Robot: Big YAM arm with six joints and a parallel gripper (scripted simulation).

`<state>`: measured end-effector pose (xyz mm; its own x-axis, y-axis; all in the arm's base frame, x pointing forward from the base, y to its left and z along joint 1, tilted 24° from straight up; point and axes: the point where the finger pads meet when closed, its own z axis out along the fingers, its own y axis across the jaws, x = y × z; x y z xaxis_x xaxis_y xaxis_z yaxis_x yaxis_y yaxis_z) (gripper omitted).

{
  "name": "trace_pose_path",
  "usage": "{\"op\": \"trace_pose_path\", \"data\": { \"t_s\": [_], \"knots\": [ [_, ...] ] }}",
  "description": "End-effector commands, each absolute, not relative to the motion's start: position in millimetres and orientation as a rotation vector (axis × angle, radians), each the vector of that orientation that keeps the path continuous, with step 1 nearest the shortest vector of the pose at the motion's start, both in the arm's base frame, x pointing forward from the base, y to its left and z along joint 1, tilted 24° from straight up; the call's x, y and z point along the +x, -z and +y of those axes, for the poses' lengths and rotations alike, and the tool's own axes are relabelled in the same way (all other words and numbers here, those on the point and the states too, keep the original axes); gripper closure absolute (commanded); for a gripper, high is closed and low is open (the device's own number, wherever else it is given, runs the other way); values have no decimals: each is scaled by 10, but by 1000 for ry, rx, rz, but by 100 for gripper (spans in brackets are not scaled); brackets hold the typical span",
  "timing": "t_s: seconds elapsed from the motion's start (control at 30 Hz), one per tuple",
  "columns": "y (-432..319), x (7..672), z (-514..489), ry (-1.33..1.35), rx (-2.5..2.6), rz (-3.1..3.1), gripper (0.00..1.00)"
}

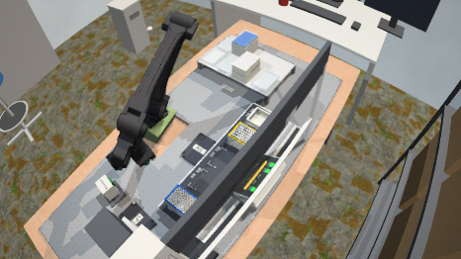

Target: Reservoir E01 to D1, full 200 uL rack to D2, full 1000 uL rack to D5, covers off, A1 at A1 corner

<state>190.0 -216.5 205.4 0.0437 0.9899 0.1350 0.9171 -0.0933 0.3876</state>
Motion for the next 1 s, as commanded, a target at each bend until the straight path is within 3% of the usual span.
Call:
{"op": "trace_pose_path", "data": {
  "t_s": [0.0,0.53,0.97],
  "knots": [
    [-2277,1972,-2487,-504,2036,1962,100],
    [-2214,2017,-3118,-507,2046,1971,100],
    [-1779,1389,-2984,-542,2092,1985,100]
  ]
}}
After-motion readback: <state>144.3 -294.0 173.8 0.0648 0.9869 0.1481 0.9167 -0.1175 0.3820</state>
